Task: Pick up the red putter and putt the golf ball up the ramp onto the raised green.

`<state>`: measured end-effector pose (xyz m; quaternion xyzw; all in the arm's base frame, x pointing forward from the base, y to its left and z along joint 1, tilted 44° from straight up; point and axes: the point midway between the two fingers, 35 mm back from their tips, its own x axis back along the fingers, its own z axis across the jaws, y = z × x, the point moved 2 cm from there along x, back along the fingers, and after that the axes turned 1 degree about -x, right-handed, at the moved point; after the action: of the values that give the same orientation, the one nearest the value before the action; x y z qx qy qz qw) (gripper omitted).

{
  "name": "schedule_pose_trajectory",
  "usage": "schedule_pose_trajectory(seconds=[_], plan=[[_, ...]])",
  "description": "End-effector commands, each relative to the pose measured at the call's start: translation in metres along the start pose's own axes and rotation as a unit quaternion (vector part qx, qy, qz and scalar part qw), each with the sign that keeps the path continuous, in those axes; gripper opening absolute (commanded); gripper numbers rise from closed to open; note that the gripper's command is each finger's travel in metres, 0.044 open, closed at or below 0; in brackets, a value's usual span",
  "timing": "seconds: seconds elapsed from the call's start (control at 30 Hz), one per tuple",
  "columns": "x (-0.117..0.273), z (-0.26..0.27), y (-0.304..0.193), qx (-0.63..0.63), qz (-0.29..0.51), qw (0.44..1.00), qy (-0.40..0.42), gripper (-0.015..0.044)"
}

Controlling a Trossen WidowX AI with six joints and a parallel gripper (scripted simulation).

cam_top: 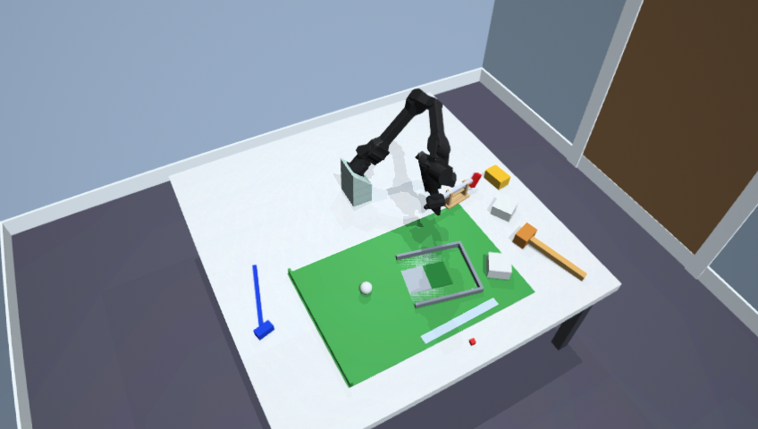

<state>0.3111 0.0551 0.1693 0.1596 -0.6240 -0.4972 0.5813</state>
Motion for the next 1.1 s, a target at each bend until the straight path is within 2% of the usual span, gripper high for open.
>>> schedule_pose_trajectory(seconds=[0.0,0.13,0.57,1.07], plan=[[-0.03,0.066,0.003,0.187,-0.011,0.976,0.107,0.044],[-0.04,0.096,0.001,0.269,-0.026,0.95,0.154,0.044],[-0.041,0.094,-0.002,0.271,-0.027,0.95,0.155,0.044],[-0.074,0.099,-0.011,0.272,-0.027,0.949,0.155,0.044]])
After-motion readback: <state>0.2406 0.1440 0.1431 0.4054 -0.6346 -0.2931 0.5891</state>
